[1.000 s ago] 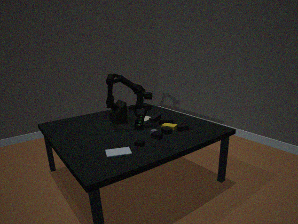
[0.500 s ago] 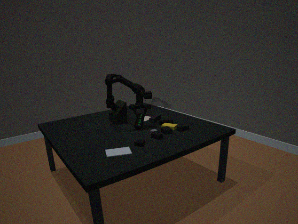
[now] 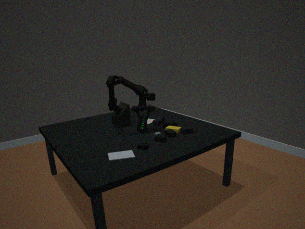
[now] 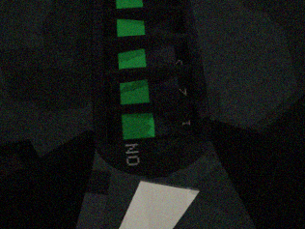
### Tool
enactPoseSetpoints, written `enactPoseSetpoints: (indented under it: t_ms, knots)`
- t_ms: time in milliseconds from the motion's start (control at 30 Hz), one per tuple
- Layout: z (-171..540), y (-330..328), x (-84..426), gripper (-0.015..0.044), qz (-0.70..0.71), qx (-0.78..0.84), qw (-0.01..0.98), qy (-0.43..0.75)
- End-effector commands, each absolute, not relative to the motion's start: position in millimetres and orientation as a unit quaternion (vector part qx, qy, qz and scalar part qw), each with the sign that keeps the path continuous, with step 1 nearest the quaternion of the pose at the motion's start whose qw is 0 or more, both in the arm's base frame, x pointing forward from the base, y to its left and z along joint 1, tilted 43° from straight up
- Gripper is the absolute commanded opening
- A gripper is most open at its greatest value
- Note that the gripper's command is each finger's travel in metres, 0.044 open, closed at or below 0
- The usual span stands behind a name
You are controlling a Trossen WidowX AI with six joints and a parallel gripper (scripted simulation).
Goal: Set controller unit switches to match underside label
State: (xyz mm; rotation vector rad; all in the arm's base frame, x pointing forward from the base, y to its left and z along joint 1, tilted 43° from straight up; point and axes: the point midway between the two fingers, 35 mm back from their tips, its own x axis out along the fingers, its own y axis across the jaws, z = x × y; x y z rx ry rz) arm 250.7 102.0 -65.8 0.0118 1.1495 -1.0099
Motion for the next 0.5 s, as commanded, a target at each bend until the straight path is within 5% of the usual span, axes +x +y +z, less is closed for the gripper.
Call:
enactPoseSetpoints:
  t_ms: [0, 467]
  knots:
    - [-61.4, 101.0, 256.2, 0.0336, -0.457, 0.008, 0.722, 0.519]
    - [-51.9, 100.2, 263.4, 0.0336, -0.457, 0.015, 0.714, 0.53]
